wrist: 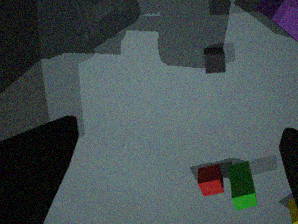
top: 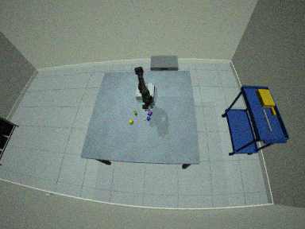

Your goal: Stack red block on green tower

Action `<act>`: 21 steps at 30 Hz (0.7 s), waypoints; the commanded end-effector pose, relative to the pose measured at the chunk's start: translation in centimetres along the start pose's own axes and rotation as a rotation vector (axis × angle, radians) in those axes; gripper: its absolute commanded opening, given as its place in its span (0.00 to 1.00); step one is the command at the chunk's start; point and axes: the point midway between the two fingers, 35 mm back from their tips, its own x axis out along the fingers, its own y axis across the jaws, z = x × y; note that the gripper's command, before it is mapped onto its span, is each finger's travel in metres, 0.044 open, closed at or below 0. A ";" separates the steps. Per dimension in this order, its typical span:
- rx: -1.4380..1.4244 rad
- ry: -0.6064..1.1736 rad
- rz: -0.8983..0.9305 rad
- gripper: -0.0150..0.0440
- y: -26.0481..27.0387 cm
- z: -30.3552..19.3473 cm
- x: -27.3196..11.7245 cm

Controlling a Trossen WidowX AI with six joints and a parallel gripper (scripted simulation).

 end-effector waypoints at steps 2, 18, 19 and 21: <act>0.246 -0.040 0.001 1.00 -1.5 -2.3 0.8; 0.967 -0.144 0.004 1.00 -3.6 -10.7 3.6; 1.003 -0.149 0.004 1.00 -3.6 -11.3 3.7; 1.076 -0.159 0.004 1.00 -3.6 -12.5 4.1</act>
